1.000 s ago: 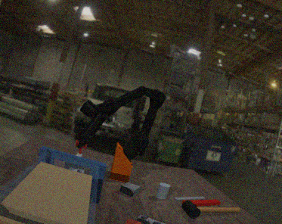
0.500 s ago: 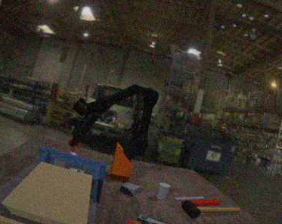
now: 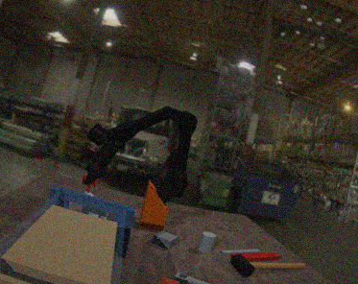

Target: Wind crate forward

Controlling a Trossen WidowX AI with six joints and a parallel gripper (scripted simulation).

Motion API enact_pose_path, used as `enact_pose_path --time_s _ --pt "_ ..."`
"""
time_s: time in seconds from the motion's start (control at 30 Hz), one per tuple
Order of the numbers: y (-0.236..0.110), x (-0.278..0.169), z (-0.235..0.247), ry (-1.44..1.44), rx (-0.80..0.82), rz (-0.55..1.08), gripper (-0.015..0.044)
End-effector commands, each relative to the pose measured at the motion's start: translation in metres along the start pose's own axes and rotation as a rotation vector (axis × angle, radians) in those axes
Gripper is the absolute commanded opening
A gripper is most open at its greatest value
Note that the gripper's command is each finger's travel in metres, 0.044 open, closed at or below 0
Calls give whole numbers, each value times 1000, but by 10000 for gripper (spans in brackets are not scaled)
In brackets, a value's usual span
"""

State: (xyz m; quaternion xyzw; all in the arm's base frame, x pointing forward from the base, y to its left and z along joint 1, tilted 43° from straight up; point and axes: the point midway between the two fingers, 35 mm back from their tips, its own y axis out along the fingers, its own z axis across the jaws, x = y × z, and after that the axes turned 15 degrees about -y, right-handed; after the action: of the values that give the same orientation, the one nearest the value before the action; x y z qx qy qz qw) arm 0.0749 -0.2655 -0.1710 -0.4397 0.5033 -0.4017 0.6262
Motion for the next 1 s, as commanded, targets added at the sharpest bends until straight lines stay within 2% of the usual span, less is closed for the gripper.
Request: enact_pose_path --time_s 0.0,0.97 --pt "8 15 9 -9 14 -25 0" --pt "17 47 40 -10 16 -26 0"
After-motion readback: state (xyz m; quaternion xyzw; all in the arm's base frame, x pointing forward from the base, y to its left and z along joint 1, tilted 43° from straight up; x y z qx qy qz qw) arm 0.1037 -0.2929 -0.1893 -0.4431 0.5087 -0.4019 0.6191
